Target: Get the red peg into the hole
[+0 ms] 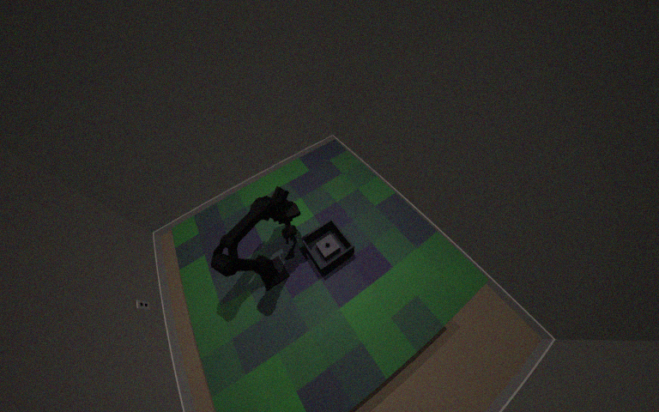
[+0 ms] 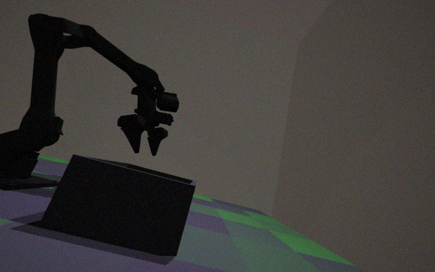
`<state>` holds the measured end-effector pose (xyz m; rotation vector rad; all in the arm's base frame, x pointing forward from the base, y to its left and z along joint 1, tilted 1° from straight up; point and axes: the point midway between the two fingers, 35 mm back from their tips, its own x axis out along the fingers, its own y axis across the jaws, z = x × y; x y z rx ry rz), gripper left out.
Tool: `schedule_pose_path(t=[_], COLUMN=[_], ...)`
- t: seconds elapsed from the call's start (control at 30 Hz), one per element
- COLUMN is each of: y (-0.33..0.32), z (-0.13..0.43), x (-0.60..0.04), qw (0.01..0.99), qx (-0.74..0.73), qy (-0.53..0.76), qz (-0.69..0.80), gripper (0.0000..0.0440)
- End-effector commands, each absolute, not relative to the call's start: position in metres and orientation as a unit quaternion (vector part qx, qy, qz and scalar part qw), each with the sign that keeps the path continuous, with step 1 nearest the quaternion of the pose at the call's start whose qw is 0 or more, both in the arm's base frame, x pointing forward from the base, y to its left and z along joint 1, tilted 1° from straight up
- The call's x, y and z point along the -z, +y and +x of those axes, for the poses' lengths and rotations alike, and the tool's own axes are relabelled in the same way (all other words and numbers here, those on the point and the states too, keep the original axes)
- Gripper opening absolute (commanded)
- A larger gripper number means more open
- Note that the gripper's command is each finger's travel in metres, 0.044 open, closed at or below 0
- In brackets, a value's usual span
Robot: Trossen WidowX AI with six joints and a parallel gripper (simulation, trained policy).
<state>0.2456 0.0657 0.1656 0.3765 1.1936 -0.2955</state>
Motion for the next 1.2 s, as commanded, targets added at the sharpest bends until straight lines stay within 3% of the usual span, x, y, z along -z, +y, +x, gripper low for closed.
schedule_pose_path(t=[0.0,0.37,0.87,0.93,1.17], y=[0.074,0.097,0.100,0.099,0.094], z=[0.228,0.192,0.188,0.187,0.184], x=[-0.154,-0.121,-0.057,-0.051,-0.036], qw=[0.768,0.704,0.709,0.708,0.697], qx=[0.172,0.252,0.288,0.291,0.307], qy=[0.587,0.629,0.610,0.612,0.620], qz=[0.191,0.213,0.203,0.199,0.190], gripper=[0.0440,0.0440,0.0433,0.0399,0.0215])
